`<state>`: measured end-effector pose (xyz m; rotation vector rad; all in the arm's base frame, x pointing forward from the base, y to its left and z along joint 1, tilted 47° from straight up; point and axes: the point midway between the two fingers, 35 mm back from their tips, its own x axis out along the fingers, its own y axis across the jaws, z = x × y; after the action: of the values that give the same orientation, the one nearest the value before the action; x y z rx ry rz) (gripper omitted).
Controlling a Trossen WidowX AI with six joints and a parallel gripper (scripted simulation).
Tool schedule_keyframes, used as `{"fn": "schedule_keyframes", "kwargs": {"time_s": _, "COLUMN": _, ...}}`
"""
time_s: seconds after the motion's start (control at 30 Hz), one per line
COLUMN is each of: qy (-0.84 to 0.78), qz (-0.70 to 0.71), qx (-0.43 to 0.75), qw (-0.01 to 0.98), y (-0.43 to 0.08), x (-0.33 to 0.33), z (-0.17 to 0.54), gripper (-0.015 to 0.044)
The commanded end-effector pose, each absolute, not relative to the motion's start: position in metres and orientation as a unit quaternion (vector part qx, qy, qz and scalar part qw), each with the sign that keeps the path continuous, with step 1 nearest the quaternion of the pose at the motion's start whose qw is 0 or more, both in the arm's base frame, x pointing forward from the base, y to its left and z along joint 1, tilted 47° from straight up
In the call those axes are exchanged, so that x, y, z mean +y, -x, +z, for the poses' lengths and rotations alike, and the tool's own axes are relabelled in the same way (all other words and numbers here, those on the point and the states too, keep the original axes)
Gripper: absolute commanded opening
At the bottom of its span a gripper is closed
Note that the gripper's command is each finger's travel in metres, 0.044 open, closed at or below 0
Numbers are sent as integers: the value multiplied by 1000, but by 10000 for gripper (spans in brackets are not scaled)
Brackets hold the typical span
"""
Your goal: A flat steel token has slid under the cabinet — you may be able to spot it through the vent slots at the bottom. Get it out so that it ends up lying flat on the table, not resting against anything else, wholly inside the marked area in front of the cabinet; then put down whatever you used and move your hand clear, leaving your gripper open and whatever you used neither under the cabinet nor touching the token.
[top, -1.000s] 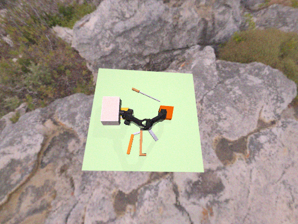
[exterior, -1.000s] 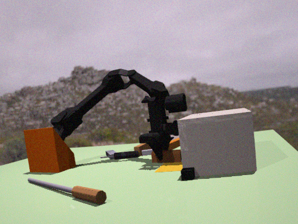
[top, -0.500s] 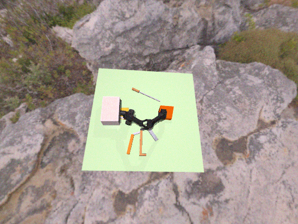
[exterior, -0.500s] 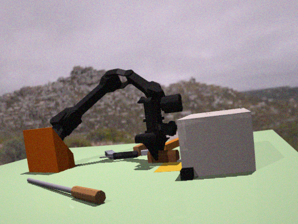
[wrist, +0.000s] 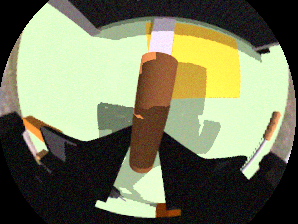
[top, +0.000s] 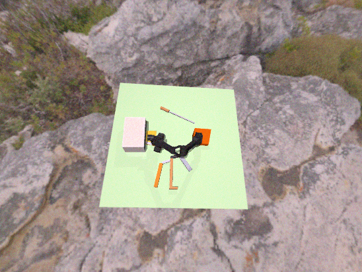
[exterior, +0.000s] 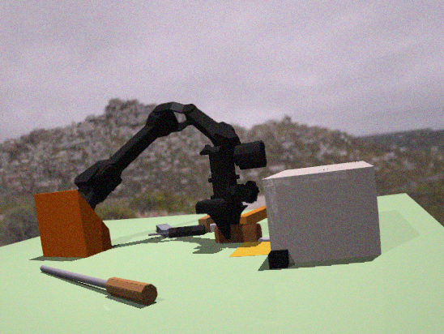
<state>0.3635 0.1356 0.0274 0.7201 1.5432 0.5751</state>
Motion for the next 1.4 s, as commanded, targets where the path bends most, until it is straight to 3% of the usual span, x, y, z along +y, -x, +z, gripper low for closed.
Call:
{"fn": "schedule_keyframes", "kwargs": {"time_s": 0.0, "qy": -315, "qz": 248, "qx": 674, "qw": 620, "y": -357, "x": 136, "z": 27, "gripper": 0}}
{"fn": "schedule_keyframes", "kwargs": {"time_s": 1.37, "qy": -315, "qz": 248, "qx": 675, "qw": 620, "y": -315, "x": 140, "z": 33, "gripper": 0}}
